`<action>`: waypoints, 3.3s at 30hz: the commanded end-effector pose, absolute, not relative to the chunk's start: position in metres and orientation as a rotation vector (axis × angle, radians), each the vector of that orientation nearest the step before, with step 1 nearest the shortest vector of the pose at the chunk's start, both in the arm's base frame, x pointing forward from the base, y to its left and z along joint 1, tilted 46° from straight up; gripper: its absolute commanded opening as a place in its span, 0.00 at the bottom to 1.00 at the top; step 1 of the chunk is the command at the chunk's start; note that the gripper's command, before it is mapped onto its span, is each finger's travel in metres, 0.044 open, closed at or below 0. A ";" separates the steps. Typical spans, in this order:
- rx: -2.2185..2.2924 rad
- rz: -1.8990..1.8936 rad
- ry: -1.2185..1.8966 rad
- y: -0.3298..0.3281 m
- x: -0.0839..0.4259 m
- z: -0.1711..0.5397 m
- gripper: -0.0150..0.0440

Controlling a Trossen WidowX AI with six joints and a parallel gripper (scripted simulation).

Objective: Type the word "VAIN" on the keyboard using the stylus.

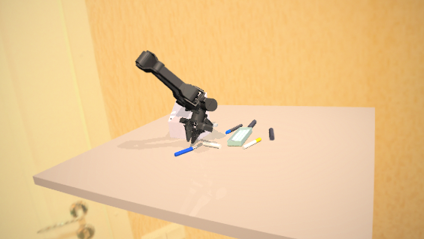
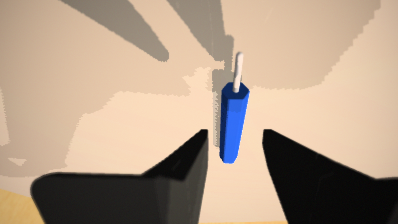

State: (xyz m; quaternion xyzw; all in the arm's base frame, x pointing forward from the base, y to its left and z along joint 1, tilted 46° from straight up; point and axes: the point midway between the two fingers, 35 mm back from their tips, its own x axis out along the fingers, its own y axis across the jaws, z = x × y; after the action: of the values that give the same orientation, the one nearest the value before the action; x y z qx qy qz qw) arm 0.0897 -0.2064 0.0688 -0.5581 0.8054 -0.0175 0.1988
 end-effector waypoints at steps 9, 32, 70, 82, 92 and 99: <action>-1.584 -0.089 2.252 -0.191 0.088 0.096 0.51; -1.183 0.597 1.451 -0.219 0.068 0.121 0.51; -1.194 0.587 1.415 -0.234 0.066 0.113 0.51; -1.194 0.587 1.415 -0.241 0.065 0.106 0.51; -1.194 0.587 1.415 -0.246 0.065 0.101 0.51; -1.194 0.587 1.415 -0.250 0.065 0.098 0.51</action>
State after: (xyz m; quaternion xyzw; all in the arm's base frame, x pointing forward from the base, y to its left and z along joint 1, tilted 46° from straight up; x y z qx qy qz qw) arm 0.0644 -0.2477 0.1001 -0.5054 0.6034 0.2479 0.5649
